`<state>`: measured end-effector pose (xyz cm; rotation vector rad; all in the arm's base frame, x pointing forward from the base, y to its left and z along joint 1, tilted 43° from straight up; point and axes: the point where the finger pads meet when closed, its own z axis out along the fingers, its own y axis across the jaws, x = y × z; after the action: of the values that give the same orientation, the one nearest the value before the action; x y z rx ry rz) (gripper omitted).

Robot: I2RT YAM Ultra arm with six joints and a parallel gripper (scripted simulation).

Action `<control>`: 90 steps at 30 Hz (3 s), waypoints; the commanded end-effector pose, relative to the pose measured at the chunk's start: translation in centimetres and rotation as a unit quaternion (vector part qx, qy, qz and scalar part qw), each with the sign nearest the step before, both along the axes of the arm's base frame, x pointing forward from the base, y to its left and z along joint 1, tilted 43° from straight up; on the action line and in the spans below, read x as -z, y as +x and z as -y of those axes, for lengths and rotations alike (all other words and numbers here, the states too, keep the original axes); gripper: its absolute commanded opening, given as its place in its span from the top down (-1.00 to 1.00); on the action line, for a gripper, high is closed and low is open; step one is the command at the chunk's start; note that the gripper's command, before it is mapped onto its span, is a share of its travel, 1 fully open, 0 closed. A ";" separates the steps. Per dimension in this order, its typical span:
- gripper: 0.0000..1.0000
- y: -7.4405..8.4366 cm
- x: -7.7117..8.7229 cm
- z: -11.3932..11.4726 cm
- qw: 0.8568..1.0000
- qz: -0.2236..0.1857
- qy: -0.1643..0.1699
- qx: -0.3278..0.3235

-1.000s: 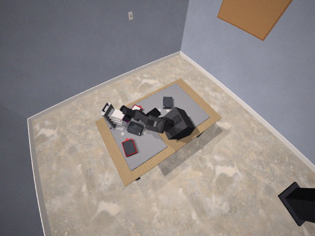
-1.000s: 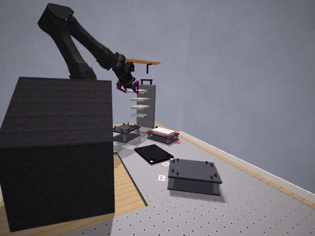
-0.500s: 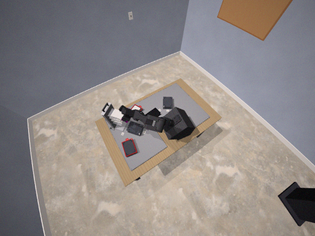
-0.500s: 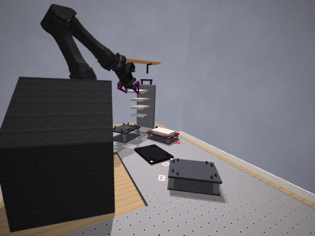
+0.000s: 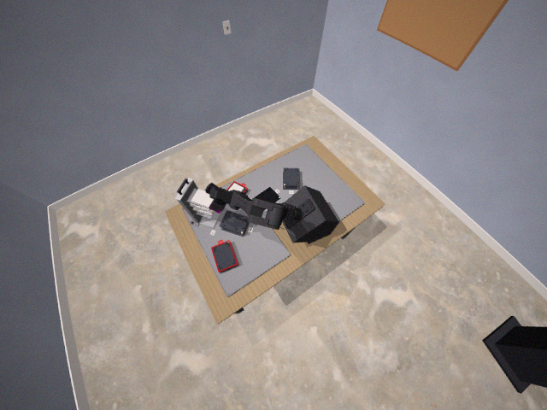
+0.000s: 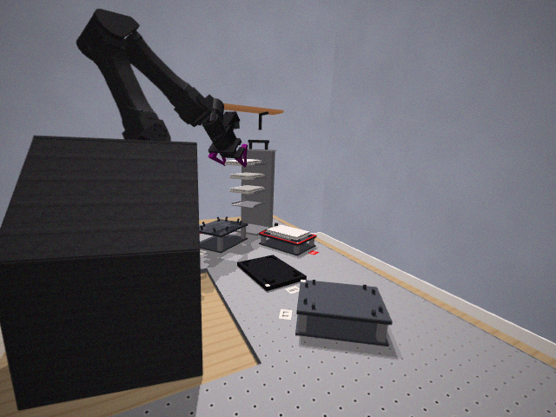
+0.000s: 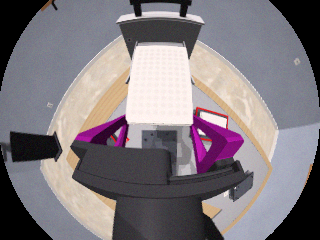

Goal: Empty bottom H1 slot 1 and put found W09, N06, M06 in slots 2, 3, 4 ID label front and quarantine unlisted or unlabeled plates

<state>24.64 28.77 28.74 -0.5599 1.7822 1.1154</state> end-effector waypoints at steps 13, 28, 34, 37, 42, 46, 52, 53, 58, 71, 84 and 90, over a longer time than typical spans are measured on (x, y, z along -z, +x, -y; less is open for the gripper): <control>-0.71 0.4 -0.5 -0.4 1.000 0.003 0.003 0.003; -0.71 0.4 -0.5 -0.4 1.000 0.003 0.003 0.003; -0.71 0.4 -0.5 -0.4 1.000 0.003 0.003 0.003; -0.71 0.4 -0.5 -0.4 1.000 0.003 0.003 0.003; -1.00 0.4 -0.4 -0.4 1.000 0.003 0.003 0.003; -1.00 0.4 -0.4 -0.4 1.000 0.003 0.003 0.003; -1.00 0.4 -0.4 -0.4 1.000 0.003 0.003 0.003; -1.00 0.4 -0.4 -0.4 1.000 0.003 0.003 0.003; -1.00 0.4 -0.4 -0.4 1.000 0.003 0.003 0.003; -1.00 0.4 -0.4 -0.4 1.000 0.003 0.003 0.003; -1.00 -0.2 -0.5 1.1 1.000 0.002 -0.001 0.004; -1.00 -0.8 0.4 1.7 1.000 -0.001 -0.003 0.006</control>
<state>24.10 28.22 28.50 -0.5637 1.7892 1.1197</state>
